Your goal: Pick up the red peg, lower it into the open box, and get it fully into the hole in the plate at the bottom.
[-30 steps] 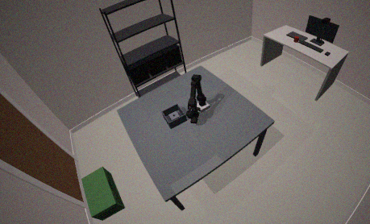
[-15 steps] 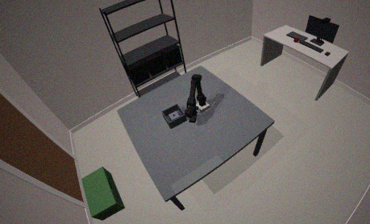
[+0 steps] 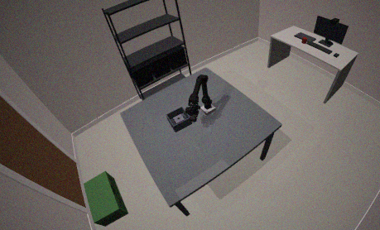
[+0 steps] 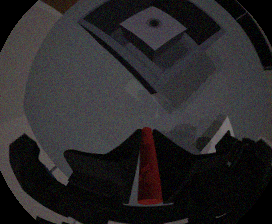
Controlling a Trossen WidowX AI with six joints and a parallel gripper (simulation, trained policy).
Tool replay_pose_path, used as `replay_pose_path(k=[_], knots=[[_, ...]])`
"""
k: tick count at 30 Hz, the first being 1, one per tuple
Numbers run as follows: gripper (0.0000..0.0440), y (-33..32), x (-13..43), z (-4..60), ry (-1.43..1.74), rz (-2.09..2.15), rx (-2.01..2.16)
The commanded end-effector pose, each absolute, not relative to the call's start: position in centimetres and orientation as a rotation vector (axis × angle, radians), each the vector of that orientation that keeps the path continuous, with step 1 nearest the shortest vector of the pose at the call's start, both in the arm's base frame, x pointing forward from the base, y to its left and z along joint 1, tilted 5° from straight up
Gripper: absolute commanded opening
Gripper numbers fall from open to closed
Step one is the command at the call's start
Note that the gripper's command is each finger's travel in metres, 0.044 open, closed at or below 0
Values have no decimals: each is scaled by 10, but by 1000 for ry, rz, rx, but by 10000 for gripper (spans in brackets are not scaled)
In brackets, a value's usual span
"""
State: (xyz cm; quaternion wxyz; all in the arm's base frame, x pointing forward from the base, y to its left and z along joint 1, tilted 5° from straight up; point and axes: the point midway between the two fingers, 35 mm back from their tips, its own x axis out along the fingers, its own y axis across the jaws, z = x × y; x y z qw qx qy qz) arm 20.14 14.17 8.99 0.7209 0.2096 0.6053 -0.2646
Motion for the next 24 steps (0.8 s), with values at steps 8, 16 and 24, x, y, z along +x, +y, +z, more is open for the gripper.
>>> replay_pose_path(k=[8,16,24], knots=[[0,118,236,124,1221,-662,555],[0,92,266,132,1157,-723,605],[0,62,294,128,1121,-760,621]])
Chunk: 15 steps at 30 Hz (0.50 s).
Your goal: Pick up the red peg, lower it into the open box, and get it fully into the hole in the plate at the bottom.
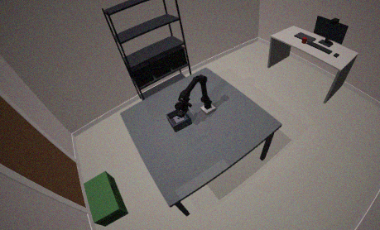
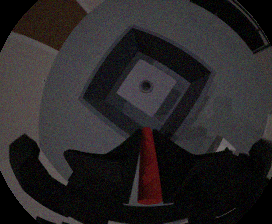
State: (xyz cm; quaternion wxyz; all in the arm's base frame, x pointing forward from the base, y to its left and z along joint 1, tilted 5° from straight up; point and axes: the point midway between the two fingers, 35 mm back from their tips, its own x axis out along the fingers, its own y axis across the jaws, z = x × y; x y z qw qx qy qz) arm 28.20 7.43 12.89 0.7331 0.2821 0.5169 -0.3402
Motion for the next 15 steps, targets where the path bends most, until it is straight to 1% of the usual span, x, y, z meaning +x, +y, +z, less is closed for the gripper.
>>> replay_pose_path(k=[1,15], knots=[[0,59,298,127,1120,-762,621],[0,17,330,100,1177,-726,583]])
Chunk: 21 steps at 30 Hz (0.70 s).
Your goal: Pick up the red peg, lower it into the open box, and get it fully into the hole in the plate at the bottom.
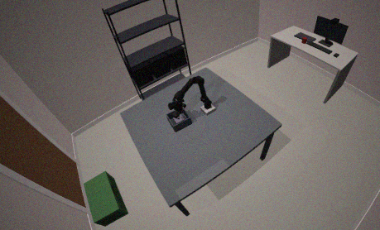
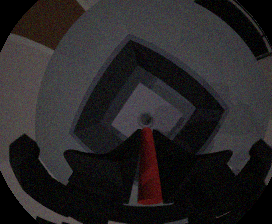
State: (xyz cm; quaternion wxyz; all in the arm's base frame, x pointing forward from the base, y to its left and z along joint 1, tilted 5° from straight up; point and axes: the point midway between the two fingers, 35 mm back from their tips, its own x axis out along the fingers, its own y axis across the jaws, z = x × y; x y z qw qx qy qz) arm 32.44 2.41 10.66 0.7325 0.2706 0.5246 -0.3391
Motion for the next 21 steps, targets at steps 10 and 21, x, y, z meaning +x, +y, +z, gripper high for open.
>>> replay_pose_path(k=[10,21], knots=[[19,9,333,70,1275,-651,538],[206,-1,344,63,1335,-622,524]])
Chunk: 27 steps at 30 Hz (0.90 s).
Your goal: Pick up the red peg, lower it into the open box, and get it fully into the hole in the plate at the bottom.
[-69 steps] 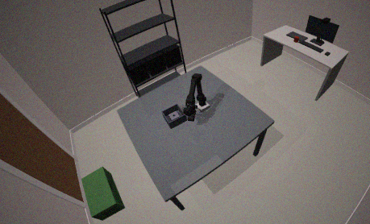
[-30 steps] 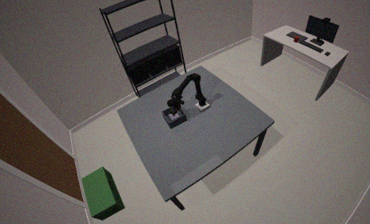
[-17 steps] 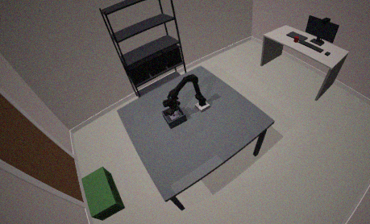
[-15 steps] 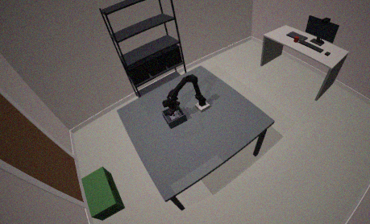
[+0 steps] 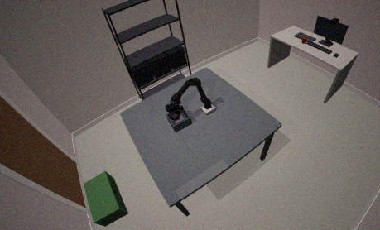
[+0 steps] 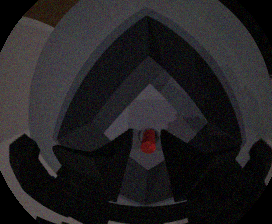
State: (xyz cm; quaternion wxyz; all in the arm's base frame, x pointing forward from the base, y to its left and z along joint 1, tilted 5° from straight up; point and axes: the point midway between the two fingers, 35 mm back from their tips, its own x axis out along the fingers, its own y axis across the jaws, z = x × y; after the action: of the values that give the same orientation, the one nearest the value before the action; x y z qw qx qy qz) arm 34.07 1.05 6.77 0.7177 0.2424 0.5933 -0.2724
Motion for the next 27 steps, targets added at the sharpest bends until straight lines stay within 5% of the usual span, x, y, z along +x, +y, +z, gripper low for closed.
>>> replay_pose_path(k=[1,11,27], knots=[[213,-1,346,65,1337,-615,527],[440,3,374,85,1346,-552,577],[440,27,415,117,1362,-420,631]])
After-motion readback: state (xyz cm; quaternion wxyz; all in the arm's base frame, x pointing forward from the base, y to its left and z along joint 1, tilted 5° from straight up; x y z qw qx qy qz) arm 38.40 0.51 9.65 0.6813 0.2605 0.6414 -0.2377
